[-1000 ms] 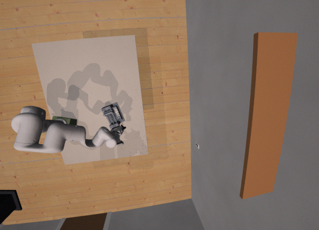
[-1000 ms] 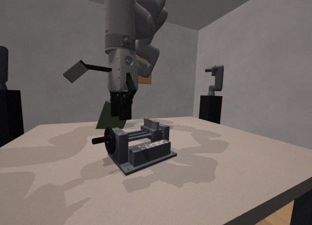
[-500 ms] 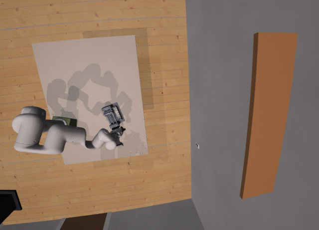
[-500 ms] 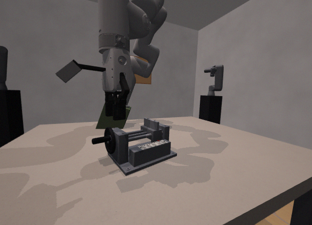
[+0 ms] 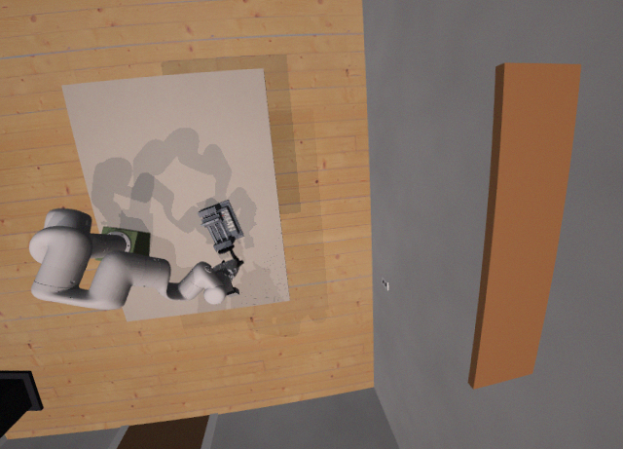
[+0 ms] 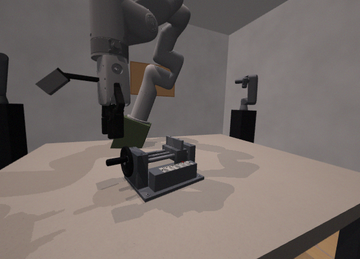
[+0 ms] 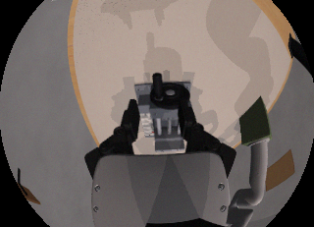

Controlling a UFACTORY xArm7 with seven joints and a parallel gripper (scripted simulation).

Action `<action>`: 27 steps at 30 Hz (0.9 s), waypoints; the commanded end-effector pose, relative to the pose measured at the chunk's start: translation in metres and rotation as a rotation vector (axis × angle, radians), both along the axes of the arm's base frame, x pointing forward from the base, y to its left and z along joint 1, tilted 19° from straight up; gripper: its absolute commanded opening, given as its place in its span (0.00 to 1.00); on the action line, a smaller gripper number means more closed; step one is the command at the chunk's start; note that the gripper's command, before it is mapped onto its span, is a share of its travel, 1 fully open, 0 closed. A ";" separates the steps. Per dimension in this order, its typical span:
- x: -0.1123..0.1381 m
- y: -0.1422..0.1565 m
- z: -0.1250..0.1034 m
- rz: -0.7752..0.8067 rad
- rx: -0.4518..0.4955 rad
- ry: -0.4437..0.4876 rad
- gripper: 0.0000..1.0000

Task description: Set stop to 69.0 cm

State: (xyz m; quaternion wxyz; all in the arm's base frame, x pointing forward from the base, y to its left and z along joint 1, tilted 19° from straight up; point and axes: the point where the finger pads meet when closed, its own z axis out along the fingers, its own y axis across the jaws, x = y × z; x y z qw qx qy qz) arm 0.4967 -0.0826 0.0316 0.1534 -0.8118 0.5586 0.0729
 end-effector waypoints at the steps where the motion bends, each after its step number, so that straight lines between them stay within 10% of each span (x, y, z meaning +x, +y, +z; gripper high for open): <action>1: 0.001 -0.001 -0.002 -0.003 -0.002 -0.003 0.57; 27: 0.002 0.007 -0.026 -0.003 -0.002 -0.003 0.57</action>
